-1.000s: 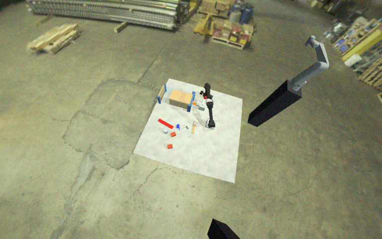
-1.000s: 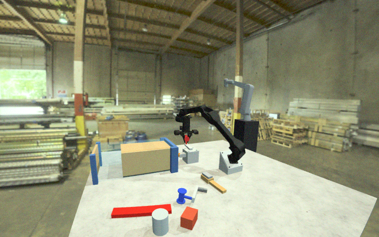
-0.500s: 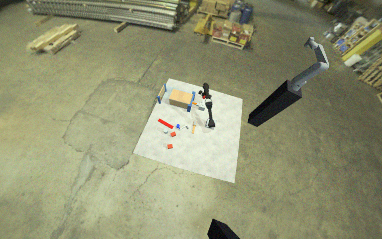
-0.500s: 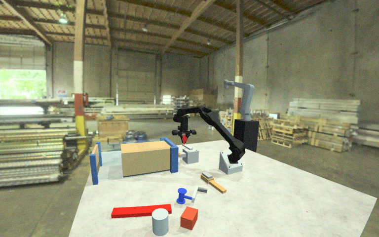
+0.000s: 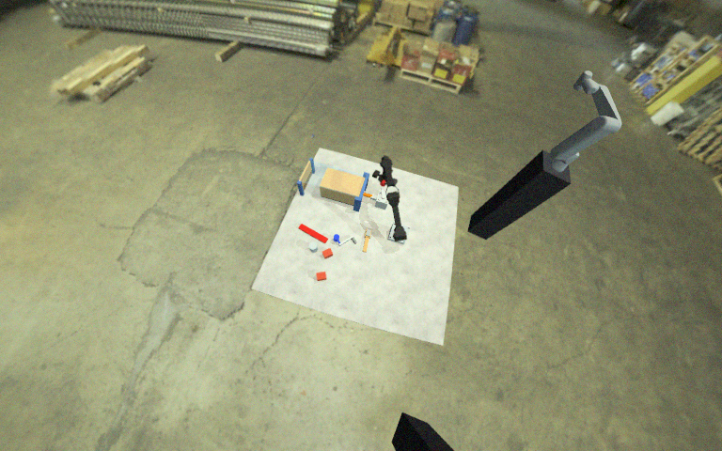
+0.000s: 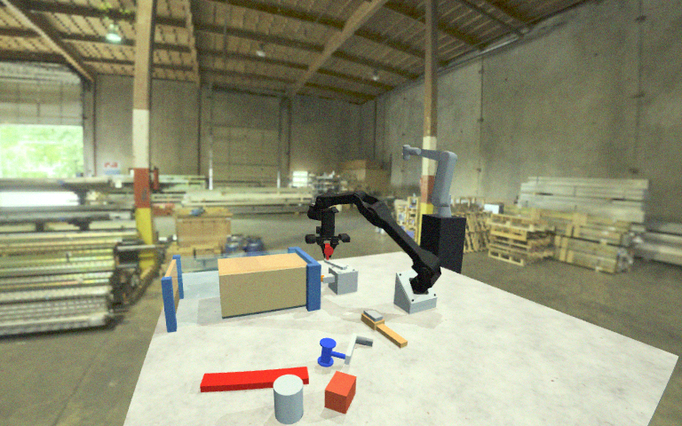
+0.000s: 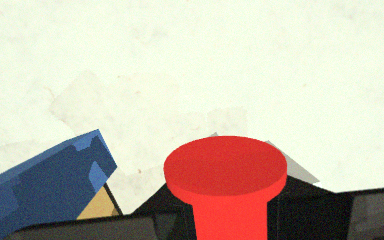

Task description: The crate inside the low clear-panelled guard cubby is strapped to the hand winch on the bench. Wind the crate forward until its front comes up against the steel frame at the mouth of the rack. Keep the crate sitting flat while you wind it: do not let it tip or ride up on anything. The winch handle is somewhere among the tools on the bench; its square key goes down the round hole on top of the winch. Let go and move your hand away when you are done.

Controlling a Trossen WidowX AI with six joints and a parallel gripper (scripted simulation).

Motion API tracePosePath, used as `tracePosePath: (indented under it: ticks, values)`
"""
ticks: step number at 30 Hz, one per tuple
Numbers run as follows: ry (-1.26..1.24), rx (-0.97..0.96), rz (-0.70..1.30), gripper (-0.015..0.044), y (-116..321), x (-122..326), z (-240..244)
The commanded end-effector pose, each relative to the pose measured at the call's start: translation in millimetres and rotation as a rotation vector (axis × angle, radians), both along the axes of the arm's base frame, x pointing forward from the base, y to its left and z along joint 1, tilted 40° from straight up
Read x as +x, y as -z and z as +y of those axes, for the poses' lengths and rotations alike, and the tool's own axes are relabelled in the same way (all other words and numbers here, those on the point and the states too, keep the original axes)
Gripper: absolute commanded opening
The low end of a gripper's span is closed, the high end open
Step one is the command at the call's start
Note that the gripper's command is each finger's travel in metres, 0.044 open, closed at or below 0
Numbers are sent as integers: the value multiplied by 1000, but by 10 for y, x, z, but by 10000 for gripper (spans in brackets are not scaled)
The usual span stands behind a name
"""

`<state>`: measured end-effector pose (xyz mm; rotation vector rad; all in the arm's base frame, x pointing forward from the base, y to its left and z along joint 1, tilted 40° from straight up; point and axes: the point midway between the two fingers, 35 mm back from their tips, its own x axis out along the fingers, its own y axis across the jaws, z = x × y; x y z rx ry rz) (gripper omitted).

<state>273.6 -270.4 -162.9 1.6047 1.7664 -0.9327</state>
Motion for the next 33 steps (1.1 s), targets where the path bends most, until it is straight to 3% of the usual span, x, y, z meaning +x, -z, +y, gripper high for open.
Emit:
tracePosePath:
  ticks: [1,17,19,33]
  values:
    - [1,29,-14,0,-51,137,127]
    - [1,30,-14,0,-110,268,226]
    - [6,-3,1,0,-33,118,71]
    - [6,-3,1,368,-34,120,71]
